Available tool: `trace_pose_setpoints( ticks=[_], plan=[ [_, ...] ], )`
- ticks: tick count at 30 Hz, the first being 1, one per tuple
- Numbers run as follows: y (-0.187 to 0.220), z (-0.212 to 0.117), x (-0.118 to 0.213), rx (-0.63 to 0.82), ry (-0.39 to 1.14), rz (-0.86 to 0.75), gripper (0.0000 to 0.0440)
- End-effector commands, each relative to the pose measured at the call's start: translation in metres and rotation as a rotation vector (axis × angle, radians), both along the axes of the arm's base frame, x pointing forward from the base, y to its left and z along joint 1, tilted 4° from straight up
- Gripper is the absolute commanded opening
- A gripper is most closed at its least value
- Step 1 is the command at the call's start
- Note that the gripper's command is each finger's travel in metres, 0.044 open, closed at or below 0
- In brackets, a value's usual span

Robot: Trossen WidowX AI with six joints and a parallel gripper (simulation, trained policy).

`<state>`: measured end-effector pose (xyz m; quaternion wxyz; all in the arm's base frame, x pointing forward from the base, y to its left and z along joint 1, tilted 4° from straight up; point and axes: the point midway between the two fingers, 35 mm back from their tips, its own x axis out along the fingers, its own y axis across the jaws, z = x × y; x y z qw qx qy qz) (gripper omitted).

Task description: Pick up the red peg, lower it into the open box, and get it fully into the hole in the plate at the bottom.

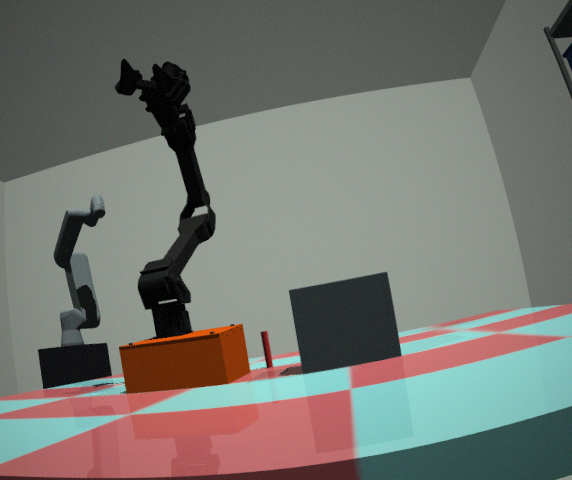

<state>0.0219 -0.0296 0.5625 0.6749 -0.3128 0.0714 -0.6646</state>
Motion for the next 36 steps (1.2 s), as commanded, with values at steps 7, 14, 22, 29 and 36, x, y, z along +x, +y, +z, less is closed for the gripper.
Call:
trace_pose_setpoints(
  ticks=[7,14,22,29,36],
  plan=[
    [-0.034,-0.015,0.007,0.147,-0.179,0.212,0.0438],
    [-0.055,-0.028,0.021,0.276,-0.307,0.37,0.0437],
    [-0.072,-0.045,0.045,0.447,-0.44,0.537,0.0435],
    [-0.08,-0.063,0.072,0.62,-0.545,0.666,0.0433],
    [-0.08,-0.083,0.102,0.816,-0.635,0.767,0.0437]
  ],
)
